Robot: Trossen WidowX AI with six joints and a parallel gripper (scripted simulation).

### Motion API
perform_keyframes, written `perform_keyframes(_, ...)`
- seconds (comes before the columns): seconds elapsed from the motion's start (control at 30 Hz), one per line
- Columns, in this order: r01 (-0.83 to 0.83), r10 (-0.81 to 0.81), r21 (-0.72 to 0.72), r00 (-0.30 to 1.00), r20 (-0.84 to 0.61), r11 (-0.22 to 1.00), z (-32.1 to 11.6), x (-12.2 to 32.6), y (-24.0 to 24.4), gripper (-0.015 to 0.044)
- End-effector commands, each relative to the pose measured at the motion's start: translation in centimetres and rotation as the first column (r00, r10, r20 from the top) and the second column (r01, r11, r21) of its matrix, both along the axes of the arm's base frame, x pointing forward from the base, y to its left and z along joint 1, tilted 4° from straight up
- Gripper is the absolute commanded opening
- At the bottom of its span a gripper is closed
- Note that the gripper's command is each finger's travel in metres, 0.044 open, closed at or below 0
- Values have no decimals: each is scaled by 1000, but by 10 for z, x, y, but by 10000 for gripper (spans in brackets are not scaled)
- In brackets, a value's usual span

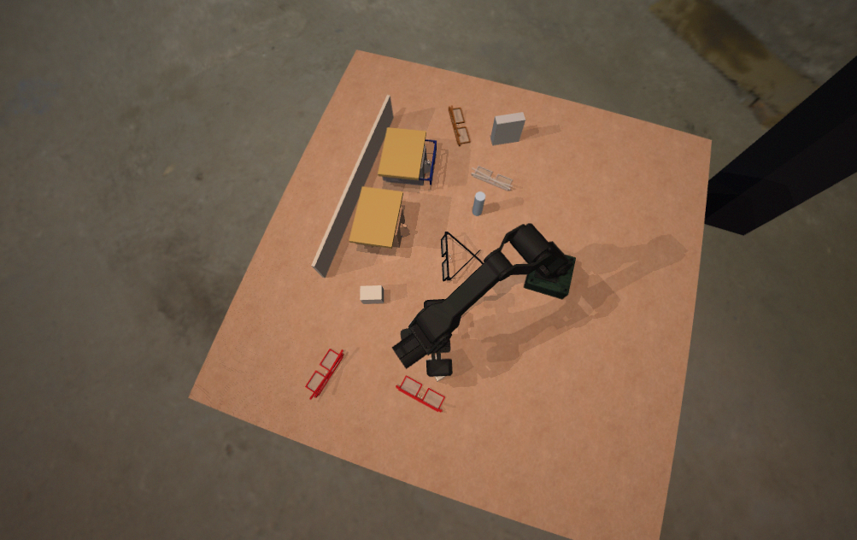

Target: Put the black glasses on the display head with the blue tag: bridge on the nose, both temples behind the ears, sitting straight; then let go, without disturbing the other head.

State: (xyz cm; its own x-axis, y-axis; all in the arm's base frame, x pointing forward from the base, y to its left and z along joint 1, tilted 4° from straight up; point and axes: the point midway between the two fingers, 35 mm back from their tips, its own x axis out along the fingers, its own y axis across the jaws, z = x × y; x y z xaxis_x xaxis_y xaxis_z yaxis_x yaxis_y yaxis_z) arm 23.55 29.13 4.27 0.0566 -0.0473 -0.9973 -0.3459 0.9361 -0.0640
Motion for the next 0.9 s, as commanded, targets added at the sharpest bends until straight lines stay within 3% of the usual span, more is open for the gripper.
perform_keyframes(0.0,7,-7,15,1000,14,1000,36,9,-23,0)
perform_keyframes(0.1,7,-7,15,1000,14,1000,39,10,-25,0)
perform_keyframes(0.37,19,-19,20,1000,16,1000,33,11,-20,200)
perform_keyframes(0.77,19,-19,20,1000,16,1000,33,11,-20,200)
perform_keyframes(0.87,-86,86,11,996,13,996,34,17,-33,200)
